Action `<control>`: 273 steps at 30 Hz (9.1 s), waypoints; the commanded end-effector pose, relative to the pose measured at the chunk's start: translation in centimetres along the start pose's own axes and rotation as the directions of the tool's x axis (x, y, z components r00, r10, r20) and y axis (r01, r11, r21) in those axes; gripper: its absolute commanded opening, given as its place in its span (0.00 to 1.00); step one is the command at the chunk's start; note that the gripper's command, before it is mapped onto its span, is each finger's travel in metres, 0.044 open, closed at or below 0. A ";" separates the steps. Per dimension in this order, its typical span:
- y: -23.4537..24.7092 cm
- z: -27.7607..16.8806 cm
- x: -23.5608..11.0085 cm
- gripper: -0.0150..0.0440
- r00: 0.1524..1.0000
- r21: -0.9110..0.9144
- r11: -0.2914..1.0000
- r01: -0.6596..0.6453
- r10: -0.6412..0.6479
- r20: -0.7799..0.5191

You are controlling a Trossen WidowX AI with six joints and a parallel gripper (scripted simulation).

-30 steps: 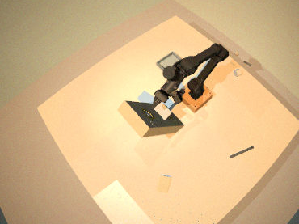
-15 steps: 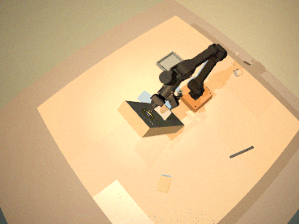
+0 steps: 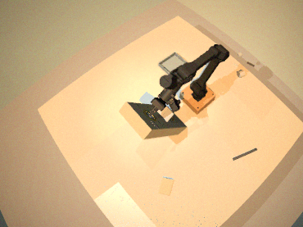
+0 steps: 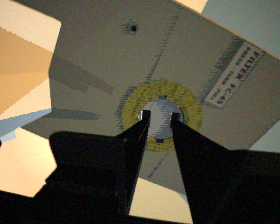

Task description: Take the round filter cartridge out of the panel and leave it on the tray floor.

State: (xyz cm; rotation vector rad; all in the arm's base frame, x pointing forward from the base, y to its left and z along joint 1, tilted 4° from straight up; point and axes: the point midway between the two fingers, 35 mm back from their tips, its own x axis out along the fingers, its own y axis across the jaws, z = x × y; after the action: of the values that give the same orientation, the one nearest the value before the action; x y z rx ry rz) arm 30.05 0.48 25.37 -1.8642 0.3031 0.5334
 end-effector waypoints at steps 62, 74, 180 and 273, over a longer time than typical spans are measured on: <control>0.0 -0.1 1.8 0.45 1.000 0.003 1.000 0.000 0.000 -0.003; 0.0 -0.1 2.1 0.45 1.000 0.003 1.000 0.000 0.000 -0.003; 0.0 -0.1 2.6 0.25 1.000 1.000 0.014 0.004 -0.001 -0.004; 5.7 2.1 -4.9 0.45 1.000 1.000 0.013 0.001 0.009 -0.001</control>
State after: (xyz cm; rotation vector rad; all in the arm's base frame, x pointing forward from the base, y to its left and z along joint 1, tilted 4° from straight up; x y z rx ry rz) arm 22.38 0.19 21.30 -0.3461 0.5318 0.1411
